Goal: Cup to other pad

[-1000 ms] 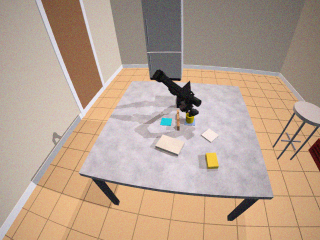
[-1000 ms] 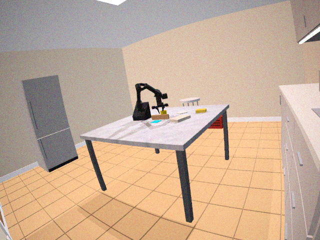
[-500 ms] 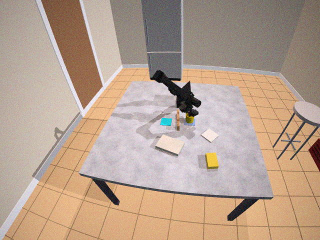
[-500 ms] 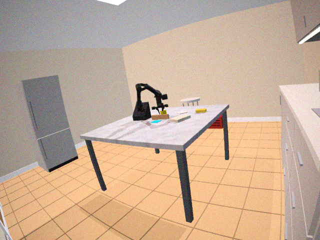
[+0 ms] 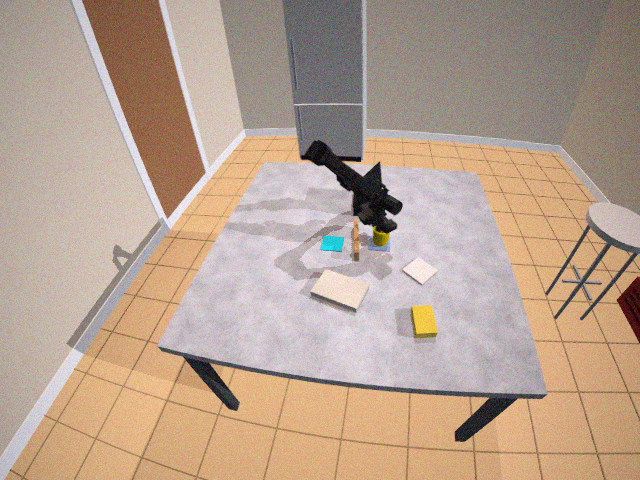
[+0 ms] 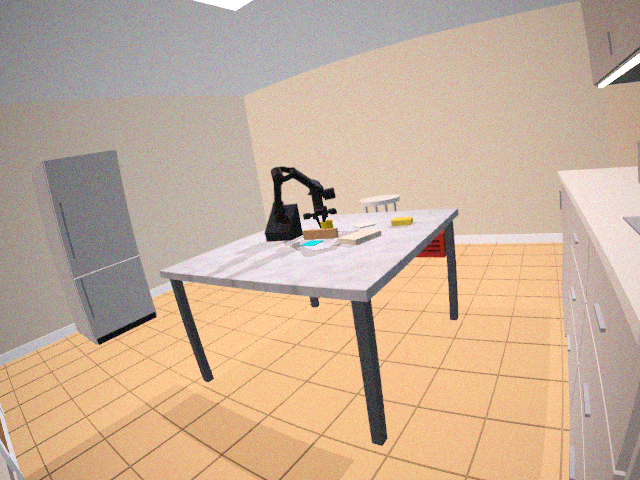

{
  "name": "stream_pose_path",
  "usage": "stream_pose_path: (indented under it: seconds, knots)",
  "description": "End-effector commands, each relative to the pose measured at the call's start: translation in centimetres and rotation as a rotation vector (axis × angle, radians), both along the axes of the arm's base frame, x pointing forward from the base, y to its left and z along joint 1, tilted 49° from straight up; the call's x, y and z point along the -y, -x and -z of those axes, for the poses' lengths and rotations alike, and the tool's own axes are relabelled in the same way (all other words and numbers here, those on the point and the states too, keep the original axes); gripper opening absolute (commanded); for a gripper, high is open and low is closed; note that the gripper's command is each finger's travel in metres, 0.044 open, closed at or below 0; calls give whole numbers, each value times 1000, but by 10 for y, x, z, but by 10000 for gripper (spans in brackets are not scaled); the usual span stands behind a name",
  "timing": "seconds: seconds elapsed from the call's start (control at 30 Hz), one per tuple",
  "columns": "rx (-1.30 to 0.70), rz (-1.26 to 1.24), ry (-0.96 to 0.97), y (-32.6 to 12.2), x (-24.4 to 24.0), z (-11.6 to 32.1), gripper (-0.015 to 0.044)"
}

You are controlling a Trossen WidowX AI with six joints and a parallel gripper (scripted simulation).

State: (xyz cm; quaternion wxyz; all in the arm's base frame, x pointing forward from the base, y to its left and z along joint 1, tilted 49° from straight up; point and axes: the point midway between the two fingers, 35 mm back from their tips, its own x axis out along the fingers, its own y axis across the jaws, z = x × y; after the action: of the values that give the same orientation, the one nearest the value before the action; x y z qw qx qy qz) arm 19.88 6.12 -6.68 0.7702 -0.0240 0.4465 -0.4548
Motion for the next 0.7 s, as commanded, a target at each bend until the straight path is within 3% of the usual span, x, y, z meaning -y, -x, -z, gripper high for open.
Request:
stream_pose_path:
  seconds: [0.0, 0.67]
  knots:
    - [1, 1, 0, 0, 0, 0, 0]
    - [-3, -5, 0, 9, -48, -39, 0]
